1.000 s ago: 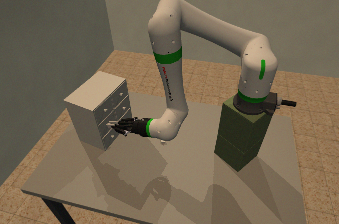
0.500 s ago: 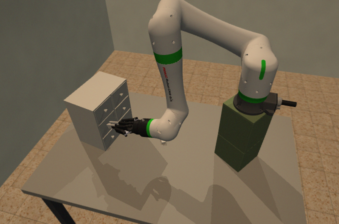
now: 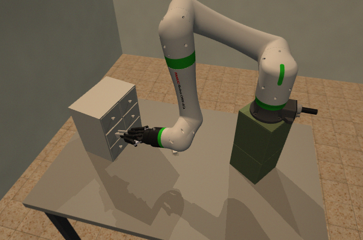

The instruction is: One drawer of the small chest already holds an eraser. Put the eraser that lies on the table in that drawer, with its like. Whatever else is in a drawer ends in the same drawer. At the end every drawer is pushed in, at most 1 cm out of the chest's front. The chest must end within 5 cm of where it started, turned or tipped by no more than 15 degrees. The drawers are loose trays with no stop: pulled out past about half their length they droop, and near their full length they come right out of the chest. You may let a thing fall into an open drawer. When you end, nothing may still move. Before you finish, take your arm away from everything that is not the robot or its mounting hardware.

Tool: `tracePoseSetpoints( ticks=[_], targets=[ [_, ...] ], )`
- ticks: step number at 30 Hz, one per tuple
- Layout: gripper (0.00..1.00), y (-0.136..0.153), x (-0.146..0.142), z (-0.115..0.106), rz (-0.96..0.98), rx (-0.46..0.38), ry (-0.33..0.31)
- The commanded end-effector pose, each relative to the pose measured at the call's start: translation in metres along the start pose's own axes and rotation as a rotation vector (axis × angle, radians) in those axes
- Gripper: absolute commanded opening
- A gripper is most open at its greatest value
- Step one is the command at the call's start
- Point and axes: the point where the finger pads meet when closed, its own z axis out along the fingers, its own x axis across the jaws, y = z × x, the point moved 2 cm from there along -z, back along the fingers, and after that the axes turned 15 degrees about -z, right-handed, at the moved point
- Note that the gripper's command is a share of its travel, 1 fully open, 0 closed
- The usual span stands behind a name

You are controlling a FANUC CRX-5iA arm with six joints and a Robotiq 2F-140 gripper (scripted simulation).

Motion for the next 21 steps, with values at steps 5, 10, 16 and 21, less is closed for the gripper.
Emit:
tracePoseSetpoints(
  ticks=[5, 10, 16, 21],
  targets=[
    [0.08, 0.001, 0.0, -0.004, 0.0, 0.0, 0.0],
    [0.08, 0.003, -0.001, -0.009, 0.0, 0.0, 0.0],
    [0.08, 0.005, -0.001, -0.014, 0.0, 0.0, 0.0],
    [0.08, 0.007, -0.002, -0.019, 0.0, 0.0, 0.0]
  ],
)
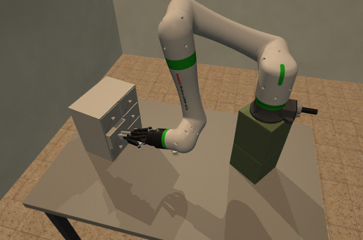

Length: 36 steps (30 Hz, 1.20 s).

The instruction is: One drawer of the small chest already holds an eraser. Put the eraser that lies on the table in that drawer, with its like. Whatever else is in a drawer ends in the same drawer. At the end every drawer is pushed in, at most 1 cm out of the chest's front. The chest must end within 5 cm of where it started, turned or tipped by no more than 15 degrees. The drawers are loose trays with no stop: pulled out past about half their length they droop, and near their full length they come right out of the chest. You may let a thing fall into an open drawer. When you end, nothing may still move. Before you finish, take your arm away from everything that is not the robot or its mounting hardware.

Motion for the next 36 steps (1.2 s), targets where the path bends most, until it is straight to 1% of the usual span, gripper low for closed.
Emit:
tracePoseSetpoints(
  ticks=[1, 25, 36],
  targets=[
    [0.08, 0.001, 0.0, -0.003, 0.0, 0.0, 0.0],
    [0.08, 0.011, -0.003, -0.032, 0.0, 0.0, 0.0],
    [0.08, 0.014, -0.004, -0.039, 0.0, 0.0, 0.0]
  ],
)
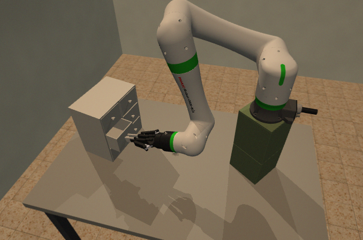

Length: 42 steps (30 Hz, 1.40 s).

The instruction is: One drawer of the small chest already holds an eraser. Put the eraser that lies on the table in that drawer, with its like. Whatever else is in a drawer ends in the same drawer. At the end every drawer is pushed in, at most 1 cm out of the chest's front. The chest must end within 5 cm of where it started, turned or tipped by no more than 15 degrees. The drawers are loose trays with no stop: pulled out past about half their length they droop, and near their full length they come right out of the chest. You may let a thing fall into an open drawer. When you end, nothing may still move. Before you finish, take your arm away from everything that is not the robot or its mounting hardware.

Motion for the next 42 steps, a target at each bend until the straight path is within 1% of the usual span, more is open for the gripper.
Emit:
tracePoseSetpoints(
  ticks=[1, 31, 36, 39, 40, 42],
  targets=[
    [0.08, 0.0005, -0.0002, -0.0015, 0.0, 0.0, 0.0],
    [0.08, 0.0017, -0.0006, -0.0052, 0.0, 0.0, 0.0],
    [0.15, 0.0017, -0.0006, -0.0052, 0.0, 0.0, 0.0],
    [0.18, 0.0017, -0.0006, -0.0052, 0.0, 0.0, 0.0],
    [0.2, 0.0017, -0.0006, -0.0052, 0.0, 0.0, 0.0],
    [0.2, 0.0017, -0.0006, -0.0052, 0.0, 0.0, 0.0]
  ],
)
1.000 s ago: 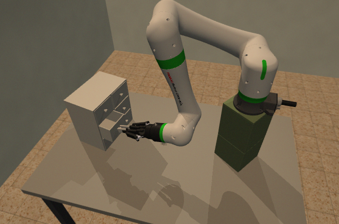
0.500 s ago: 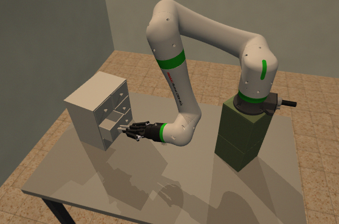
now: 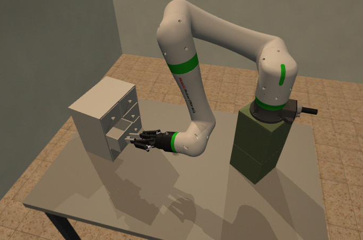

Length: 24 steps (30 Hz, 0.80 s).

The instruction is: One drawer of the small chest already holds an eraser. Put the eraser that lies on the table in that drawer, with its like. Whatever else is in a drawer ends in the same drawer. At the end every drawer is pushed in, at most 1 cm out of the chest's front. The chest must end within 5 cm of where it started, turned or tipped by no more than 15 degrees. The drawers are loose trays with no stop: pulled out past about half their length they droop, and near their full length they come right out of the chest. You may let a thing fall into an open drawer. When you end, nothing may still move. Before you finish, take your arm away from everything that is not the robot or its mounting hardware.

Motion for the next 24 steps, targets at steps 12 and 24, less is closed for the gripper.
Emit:
tracePoseSetpoints(
  ticks=[12, 24],
  targets=[
    [0.2, 0.005, -0.001, -0.015, 0.0, 0.0, 0.0],
    [0.2, 0.016, -0.004, -0.047, 0.0, 0.0, 0.0]
  ],
)
